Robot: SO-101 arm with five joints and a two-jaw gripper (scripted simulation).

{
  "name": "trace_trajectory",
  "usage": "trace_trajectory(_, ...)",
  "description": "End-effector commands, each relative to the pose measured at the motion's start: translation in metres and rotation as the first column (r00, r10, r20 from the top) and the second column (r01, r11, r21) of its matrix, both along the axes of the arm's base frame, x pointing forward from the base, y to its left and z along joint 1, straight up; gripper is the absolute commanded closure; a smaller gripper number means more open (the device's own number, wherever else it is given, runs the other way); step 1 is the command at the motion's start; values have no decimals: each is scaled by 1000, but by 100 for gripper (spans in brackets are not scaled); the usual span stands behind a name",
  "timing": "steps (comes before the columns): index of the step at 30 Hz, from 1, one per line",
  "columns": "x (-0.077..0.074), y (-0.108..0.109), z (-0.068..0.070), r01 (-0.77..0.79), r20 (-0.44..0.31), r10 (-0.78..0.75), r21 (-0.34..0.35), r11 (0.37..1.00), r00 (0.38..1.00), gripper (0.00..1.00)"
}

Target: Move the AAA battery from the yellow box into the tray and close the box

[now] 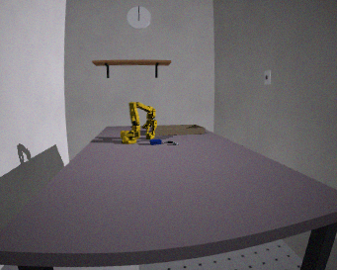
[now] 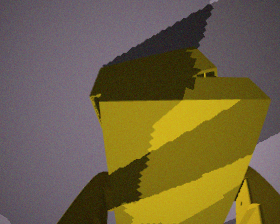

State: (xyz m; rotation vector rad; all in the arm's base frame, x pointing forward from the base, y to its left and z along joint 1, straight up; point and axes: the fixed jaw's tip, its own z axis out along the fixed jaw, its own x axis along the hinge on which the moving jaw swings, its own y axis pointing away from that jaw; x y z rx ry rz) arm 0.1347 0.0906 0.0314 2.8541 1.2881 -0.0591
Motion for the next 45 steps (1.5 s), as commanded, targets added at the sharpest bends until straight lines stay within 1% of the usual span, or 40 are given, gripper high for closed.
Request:
trace_trajectory(1,5,6,4,-29,30,28,25,999,999,79)
trace_trajectory(11,6,7,4,-70,30,70,25,997,997,79)
trace_trajectory(37,6,7,4,-73,30,72,25,997,997,79)
trace_trajectory(45,6,7,4,-98,30,98,25,995,995,79)
